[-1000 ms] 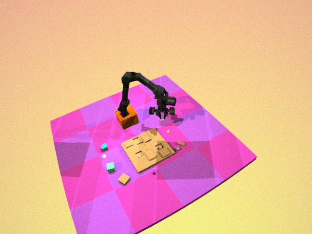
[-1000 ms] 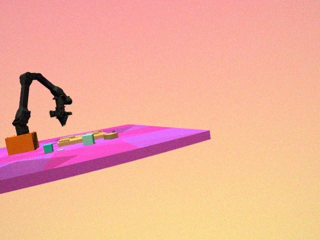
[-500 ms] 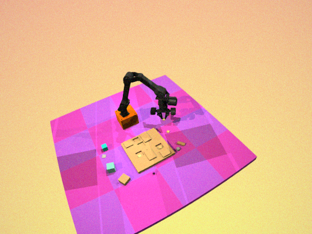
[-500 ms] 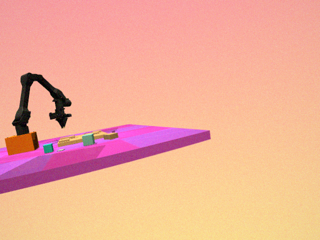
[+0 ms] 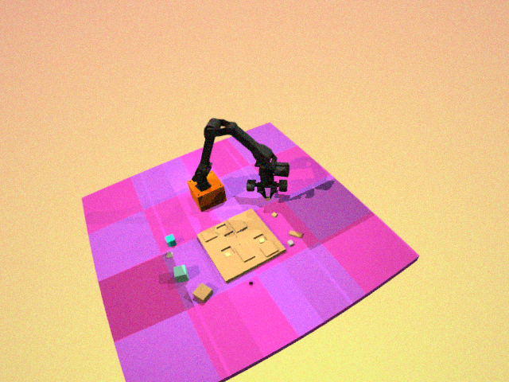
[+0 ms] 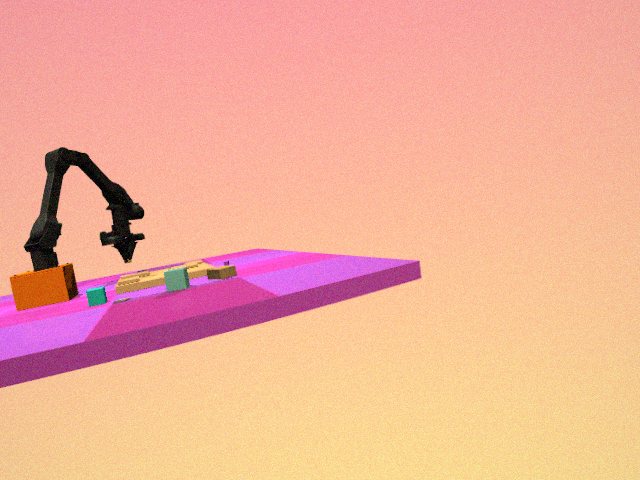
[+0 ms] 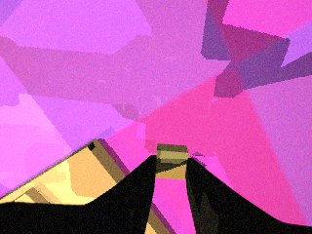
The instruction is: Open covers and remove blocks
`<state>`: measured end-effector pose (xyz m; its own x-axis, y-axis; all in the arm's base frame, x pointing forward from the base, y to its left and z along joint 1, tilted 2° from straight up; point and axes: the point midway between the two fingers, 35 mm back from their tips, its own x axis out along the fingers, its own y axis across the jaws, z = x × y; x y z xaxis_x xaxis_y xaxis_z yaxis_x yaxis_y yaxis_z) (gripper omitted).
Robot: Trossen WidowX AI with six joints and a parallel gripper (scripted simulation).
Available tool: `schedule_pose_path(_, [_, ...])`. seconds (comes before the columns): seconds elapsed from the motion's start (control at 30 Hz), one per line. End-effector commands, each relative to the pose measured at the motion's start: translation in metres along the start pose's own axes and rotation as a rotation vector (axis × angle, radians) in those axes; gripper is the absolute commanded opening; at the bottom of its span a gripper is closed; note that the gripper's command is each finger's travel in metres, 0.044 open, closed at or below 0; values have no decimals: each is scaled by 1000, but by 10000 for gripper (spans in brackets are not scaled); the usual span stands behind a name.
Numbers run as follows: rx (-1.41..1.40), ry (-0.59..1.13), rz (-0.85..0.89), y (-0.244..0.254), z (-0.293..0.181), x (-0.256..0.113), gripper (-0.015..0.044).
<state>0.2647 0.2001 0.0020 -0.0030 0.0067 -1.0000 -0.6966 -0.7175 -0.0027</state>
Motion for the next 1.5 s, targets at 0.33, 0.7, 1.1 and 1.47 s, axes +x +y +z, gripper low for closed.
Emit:
schedule_pose_path(0.33, [4, -2, -1, 0, 0, 22, 80])
schedule_pose_path(0.7, [4, -2, -1, 1, 1, 40, 80])
schedule_pose_path(1.1, [4, -2, 0, 3, 1, 59, 80])
schedule_pose_path(1.47, [0, 0, 1, 4, 1, 65, 211])
